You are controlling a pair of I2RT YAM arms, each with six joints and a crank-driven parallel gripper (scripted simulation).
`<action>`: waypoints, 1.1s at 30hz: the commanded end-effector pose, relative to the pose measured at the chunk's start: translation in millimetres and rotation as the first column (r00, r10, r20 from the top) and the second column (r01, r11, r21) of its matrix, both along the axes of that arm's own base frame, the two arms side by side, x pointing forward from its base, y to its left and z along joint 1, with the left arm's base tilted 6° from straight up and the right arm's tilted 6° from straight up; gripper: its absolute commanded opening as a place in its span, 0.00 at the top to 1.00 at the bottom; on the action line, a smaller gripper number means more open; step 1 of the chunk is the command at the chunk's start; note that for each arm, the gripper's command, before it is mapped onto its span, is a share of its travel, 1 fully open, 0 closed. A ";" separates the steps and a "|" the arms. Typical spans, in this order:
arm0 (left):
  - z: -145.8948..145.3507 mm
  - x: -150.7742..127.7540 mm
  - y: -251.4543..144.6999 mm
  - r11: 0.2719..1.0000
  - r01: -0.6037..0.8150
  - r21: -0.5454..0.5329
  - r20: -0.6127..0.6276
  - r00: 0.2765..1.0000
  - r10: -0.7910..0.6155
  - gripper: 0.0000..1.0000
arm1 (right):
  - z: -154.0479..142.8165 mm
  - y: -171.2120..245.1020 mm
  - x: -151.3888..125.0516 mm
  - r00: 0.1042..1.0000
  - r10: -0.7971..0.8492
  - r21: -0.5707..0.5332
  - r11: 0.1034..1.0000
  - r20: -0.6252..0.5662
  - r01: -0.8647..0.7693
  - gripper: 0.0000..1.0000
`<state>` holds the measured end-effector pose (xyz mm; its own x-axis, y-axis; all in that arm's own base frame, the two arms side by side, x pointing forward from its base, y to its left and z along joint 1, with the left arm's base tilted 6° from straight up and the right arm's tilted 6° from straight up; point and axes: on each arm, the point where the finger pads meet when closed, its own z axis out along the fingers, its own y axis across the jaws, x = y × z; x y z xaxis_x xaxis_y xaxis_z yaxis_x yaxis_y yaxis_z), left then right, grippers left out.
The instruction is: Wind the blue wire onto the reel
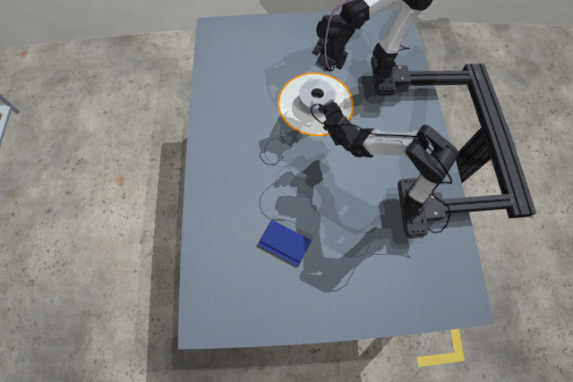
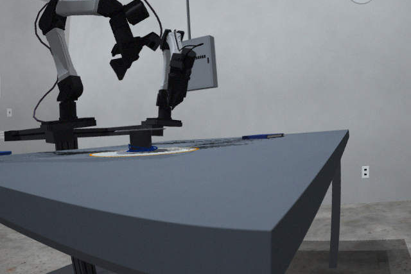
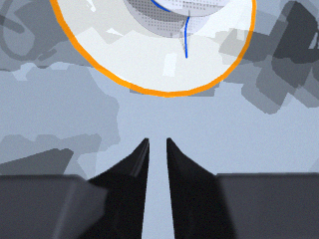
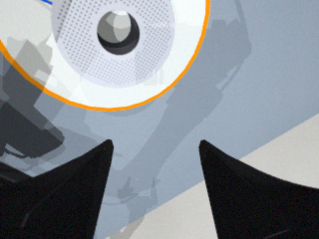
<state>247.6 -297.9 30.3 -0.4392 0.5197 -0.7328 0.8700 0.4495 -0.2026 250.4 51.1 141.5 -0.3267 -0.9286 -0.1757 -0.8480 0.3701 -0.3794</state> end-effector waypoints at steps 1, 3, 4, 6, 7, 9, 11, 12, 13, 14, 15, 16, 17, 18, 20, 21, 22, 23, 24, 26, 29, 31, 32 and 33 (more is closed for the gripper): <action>13.6 -8.2 10.1 0.999 -0.042 0.028 0.030 0.999 0.041 0.85 | 7.0 -0.9 -5.8 0.995 -0.031 0.015 0.999 0.098 0.030 0.23; 20.4 -14.3 16.5 0.997 -0.062 0.044 0.045 0.997 0.060 0.85 | 13.3 -2.1 -13.7 0.988 -0.038 0.029 0.999 0.149 0.034 0.23; 24.4 -17.3 19.7 0.996 -0.072 0.052 0.052 0.996 0.070 0.85 | 16.8 -2.7 -17.4 0.984 -0.041 0.036 0.999 0.173 0.036 0.23; 33.0 -22.9 26.0 0.993 -0.094 0.068 0.068 0.994 0.089 0.85 | 24.0 -3.7 -23.9 0.975 -0.049 0.049 0.998 0.218 0.039 0.23; 37.3 -25.6 29.3 0.992 -0.105 0.076 0.076 0.992 0.099 0.85 | 27.3 -4.2 -26.9 0.970 -0.052 0.055 0.998 0.239 0.040 0.23; 44.9 -31.1 36.0 0.988 -0.127 0.092 0.093 0.989 0.119 0.85 | 32.4 -5.2 -32.2 0.959 -0.059 0.066 0.997 0.277 0.042 0.23; 51.1 -36.9 43.0 0.983 -0.149 0.108 0.109 0.985 0.137 0.85 | 35.6 -6.4 -36.9 0.949 -0.064 0.076 0.996 0.309 0.043 0.23; 53.5 -39.9 46.6 0.981 -0.159 0.115 0.117 0.982 0.146 0.85 | 36.6 -7.0 -38.9 0.944 -0.067 0.080 0.996 0.323 0.043 0.23; 55.7 -42.8 50.1 0.978 -0.170 0.122 0.125 0.980 0.154 0.85 | 37.3 -7.6 -40.6 0.939 -0.070 0.084 0.995 0.336 0.044 0.23; 55.7 -42.8 50.1 0.978 -0.170 0.122 0.125 0.980 0.154 0.85 | 37.3 -7.6 -40.6 0.939 -0.070 0.084 0.995 0.336 0.044 0.23; 55.7 -42.8 50.1 0.978 -0.170 0.122 0.125 0.980 0.154 0.85 | 37.3 -7.6 -40.6 0.939 -0.070 0.084 0.995 0.336 0.044 0.23; 56.6 -45.0 52.8 0.975 -0.180 0.128 0.132 0.978 0.163 0.85 | 37.4 -8.0 -41.6 0.935 -0.072 0.088 0.995 0.347 0.044 0.23; 57.8 -47.4 55.4 0.973 -0.189 0.134 0.140 0.975 0.170 0.85 | 37.5 -8.3 -42.5 0.931 -0.074 0.091 0.995 0.357 0.044 0.23; 59.4 -49.7 57.8 0.970 -0.198 0.140 0.147 0.973 0.178 0.85 | 37.5 -8.4 -43.3 0.928 -0.075 0.093 0.995 0.365 0.044 0.23; 63.6 -53.7 61.8 0.965 -0.215 0.151 0.159 0.969 0.191 0.85 | 37.9 -8.5 -44.5 0.923 -0.078 0.097 0.994 0.377 0.044 0.23; 66.0 -55.2 63.4 0.962 -0.223 0.156 0.165 0.966 0.197 0.85 | 38.2 -8.5 -44.8 0.921 -0.079 0.099 0.994 0.381 0.044 0.23; 68.5 -56.4 64.7 0.960 -0.230 0.160 0.171 0.964 0.202 0.85 | 38.5 -8.3 -44.8 0.920 -0.080 0.100 0.994 0.385 0.044 0.23; 70.9 -57.3 65.7 0.958 -0.236 0.164 0.176 0.962 0.207 0.85 | 38.7 -8.2 -44.6 0.919 -0.080 0.101 0.994 0.387 0.044 0.23; 73.2 -58.0 66.5 0.956 -0.242 0.167 0.180 0.961 0.211 0.85 | 38.8 -7.9 -44.3 0.918 -0.080 0.101 0.994 0.388 0.044 0.23; 77.5 -58.6 67.2 0.952 -0.251 0.173 0.188 0.958 0.218 0.85 | 38.2 -7.3 -43.4 0.917 -0.081 0.101 0.994 0.390 0.044 0.23; 83.7 -57.6 65.5 0.949 -0.261 0.178 0.195 0.954 0.226 0.85 | 36.6 -6.2 -42.3 0.917 -0.081 0.101 0.994 0.390 0.044 0.23; 85.9 -56.8 64.2 0.948 -0.263 0.180 0.197 0.954 0.227 0.85 | 36.1 -5.8 -42.1 0.917 -0.081 0.101 0.994 0.390 0.044 0.23; 85.9 -56.8 64.2 0.948 -0.263 0.180 0.197 0.954 0.227 0.85 | 36.1 -5.8 -42.1 0.917 -0.081 0.101 0.994 0.390 0.044 0.23; 87.6 -55.9 62.5 0.947 -0.264 0.181 0.198 0.953 0.228 0.85 | 35.7 -5.5 -42.0 0.917 -0.081 0.101 0.994 0.390 0.044 0.23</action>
